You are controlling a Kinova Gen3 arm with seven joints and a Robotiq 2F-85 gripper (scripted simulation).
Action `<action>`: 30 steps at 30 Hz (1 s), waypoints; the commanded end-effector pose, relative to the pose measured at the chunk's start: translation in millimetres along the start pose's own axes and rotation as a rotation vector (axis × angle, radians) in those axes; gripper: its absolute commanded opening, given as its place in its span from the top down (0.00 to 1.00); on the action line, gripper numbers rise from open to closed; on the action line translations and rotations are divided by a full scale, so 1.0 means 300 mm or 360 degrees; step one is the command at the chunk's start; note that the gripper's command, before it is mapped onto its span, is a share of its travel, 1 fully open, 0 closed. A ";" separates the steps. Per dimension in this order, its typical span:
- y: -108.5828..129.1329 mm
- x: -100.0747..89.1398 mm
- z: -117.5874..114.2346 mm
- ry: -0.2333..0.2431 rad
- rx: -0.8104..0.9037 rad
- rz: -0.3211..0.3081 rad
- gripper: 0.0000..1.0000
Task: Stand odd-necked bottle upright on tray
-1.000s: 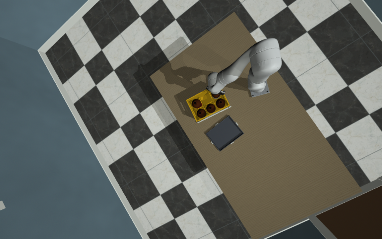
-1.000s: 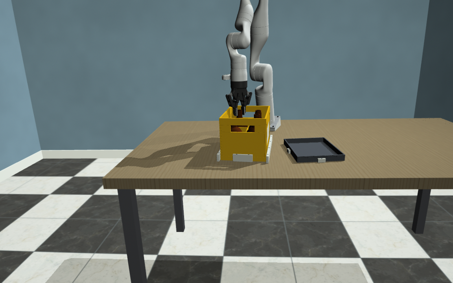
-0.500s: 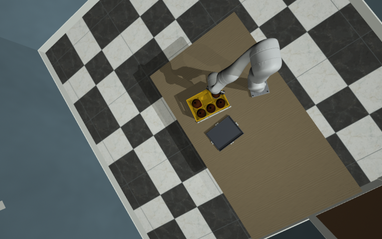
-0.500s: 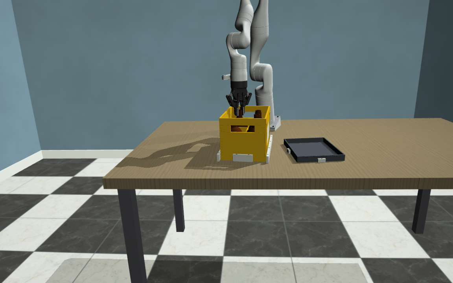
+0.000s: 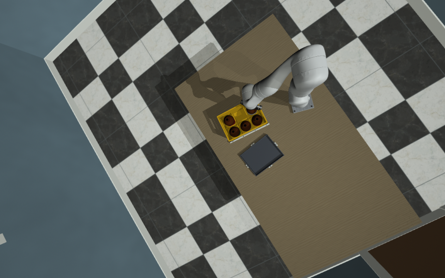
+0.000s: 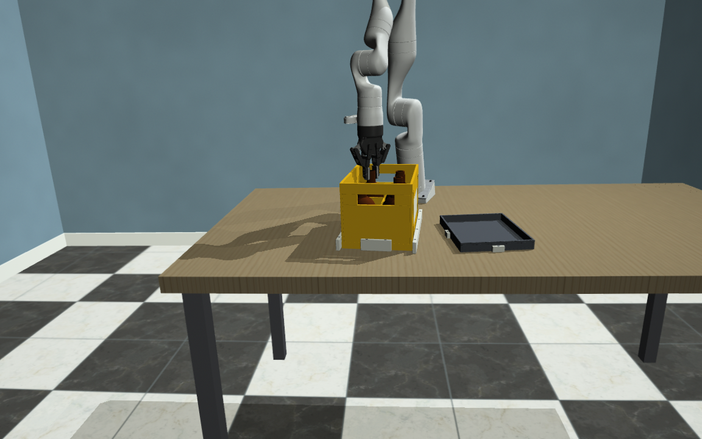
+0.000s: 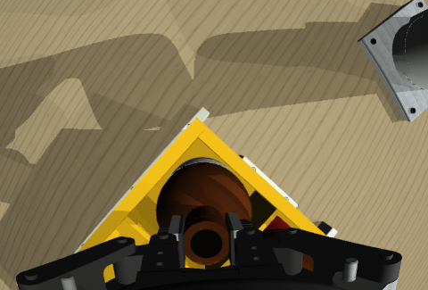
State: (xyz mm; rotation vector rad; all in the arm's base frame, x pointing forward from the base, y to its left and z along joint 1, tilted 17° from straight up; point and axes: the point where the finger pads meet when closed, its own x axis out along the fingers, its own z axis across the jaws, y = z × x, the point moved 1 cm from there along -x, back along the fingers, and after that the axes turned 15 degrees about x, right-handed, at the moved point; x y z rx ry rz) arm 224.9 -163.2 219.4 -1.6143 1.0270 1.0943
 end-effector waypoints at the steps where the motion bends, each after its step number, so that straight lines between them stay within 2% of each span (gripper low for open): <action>1: 0.000 0.001 0.000 0.0000 0.0000 0.0000 1.00; 29: 0.000 0.001 0.000 0.0000 0.0000 0.0000 1.00; 30: 0.000 0.001 0.000 0.0000 0.0000 0.0000 0.36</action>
